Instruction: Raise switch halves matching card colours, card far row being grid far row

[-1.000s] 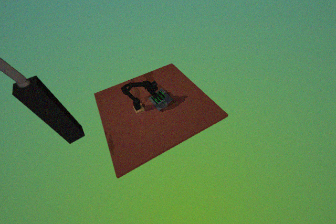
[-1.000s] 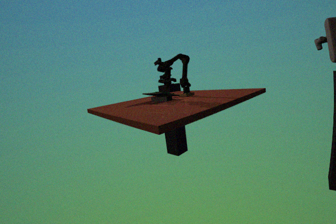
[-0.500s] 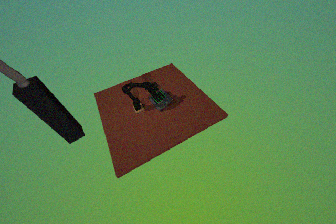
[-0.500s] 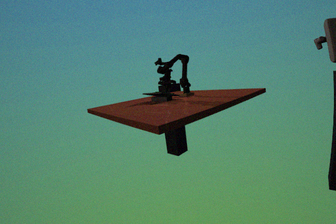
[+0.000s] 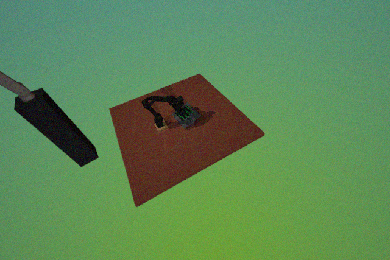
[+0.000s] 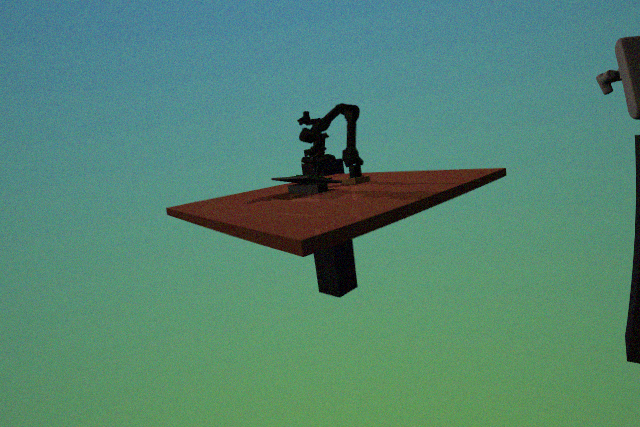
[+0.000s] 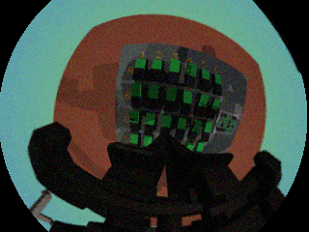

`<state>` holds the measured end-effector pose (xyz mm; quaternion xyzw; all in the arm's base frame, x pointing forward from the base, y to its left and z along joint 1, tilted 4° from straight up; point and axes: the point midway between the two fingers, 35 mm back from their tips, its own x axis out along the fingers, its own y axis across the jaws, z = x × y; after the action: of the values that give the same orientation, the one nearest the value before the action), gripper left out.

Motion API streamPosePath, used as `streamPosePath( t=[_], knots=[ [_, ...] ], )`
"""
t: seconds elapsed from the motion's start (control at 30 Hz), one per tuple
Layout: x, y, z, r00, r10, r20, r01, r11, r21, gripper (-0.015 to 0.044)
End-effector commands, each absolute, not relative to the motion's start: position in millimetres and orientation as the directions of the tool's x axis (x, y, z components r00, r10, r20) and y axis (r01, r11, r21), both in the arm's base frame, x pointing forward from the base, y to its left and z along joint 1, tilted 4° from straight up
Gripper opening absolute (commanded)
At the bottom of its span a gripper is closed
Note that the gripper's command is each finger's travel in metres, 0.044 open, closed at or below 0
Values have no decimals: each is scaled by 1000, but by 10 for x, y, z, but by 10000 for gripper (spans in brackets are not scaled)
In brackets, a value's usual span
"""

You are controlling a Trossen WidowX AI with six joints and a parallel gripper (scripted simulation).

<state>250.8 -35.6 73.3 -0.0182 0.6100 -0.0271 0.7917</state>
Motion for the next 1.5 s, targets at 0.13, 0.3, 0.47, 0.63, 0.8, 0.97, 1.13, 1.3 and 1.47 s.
streamPosePath(
  t=[0.13, 0.3, 0.47, 0.63, 0.8, 0.97, 1.13, 1.3, 1.47],
  knots=[
    [2511, -358, 730, 256, -66, -964, 17, 998, -64, 0],
    [2512, -358, 729, 256, -66, -964, 17, 998, -64, 0],
    [2513, -358, 722, 256, -66, -964, 17, 998, -64, 0],
    [2515, -359, 716, 256, -66, -964, 17, 998, -64, 0],
    [2516, -359, 709, 256, -66, -964, 17, 998, -64, 0],
    [2518, -360, 703, 256, -66, -964, 17, 998, -64, 0],
    [2519, -360, 696, 256, -66, -964, 17, 998, -64, 0],
    [2521, -361, 690, 256, -66, -964, 17, 998, -64, 0],
    [2523, -361, 683, 256, -66, -964, 17, 998, -64, 0]
  ],
)
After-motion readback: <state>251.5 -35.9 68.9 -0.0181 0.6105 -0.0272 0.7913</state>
